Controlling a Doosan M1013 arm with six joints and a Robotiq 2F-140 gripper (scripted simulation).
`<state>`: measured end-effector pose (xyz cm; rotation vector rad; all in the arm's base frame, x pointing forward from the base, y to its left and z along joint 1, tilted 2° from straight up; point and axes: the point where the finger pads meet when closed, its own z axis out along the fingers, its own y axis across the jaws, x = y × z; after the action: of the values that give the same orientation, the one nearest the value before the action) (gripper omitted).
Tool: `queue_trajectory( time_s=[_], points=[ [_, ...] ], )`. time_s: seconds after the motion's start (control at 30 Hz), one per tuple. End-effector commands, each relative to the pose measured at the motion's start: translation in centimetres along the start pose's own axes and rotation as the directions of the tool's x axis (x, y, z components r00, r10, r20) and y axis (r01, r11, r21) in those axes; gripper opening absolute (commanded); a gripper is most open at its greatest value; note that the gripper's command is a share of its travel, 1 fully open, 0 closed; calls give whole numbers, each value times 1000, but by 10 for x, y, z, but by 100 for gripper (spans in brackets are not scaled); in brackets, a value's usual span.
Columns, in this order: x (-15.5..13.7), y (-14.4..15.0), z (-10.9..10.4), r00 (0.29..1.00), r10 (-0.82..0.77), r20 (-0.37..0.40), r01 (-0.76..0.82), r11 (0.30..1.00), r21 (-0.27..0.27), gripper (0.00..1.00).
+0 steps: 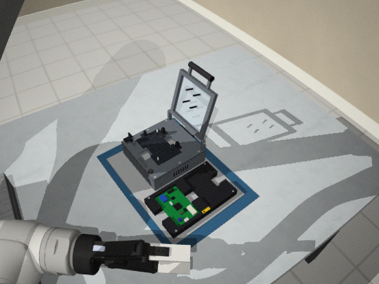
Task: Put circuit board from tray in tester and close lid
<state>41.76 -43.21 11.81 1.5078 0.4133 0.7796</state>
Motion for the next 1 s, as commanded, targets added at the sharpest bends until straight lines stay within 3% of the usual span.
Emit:
queue_trajectory(
  time_s=[0.0, 0.67, 0.97],
  points=[
    [0, 0, 0, 1000, 0, 0, 0, 1000, 0, 100],
    [0, 1, 0, 1000, 0, 0, 0, 1000, 0, 100],
    [5, 22, 1, 1000, 0, 0, 0, 1000, 0, 100]
  ],
)
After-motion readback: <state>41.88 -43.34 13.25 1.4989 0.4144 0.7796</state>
